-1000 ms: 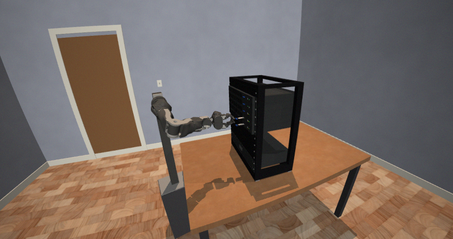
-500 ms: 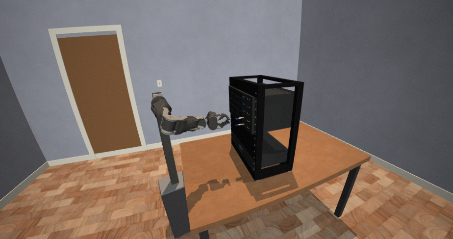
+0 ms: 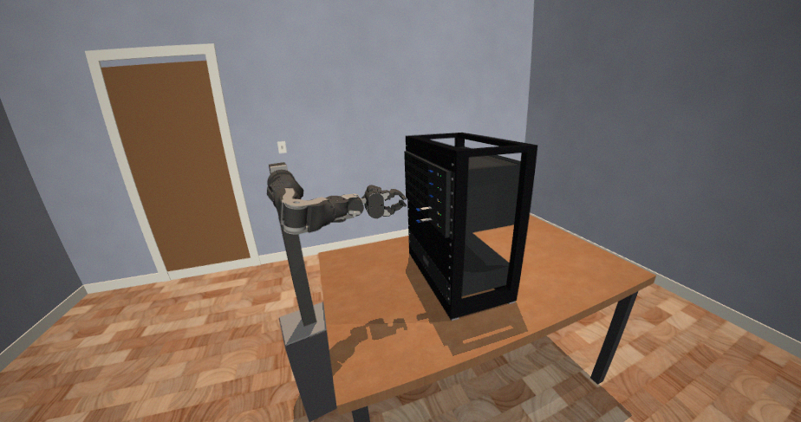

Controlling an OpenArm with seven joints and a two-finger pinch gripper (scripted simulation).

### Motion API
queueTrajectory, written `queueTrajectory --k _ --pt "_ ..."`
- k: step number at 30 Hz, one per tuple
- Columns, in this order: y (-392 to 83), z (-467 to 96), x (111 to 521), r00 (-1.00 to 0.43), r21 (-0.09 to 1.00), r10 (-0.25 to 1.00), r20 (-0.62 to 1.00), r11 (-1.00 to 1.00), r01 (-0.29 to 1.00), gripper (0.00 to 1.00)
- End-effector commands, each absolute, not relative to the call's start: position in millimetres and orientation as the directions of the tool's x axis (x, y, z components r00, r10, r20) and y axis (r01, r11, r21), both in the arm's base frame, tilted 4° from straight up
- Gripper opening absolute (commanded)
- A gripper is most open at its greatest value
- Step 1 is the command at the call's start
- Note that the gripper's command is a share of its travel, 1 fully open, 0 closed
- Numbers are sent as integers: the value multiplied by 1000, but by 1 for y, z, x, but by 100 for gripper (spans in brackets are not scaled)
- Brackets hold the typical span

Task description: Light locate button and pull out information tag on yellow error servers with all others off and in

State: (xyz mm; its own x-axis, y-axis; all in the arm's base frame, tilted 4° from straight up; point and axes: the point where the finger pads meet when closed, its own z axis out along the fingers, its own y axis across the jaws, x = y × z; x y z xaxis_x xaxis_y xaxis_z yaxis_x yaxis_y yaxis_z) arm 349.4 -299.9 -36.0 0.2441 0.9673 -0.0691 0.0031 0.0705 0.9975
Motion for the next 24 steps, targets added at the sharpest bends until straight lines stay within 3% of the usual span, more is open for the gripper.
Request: queueTrajectory --k 1,14,24 --pt "-301 -33 350 248 997 966 -71 74 -3 10" --pt "-302 -33 353 250 997 966 -70 73 -1 10" --pt "-311 -32 388 249 997 966 -70 72 -1 10"
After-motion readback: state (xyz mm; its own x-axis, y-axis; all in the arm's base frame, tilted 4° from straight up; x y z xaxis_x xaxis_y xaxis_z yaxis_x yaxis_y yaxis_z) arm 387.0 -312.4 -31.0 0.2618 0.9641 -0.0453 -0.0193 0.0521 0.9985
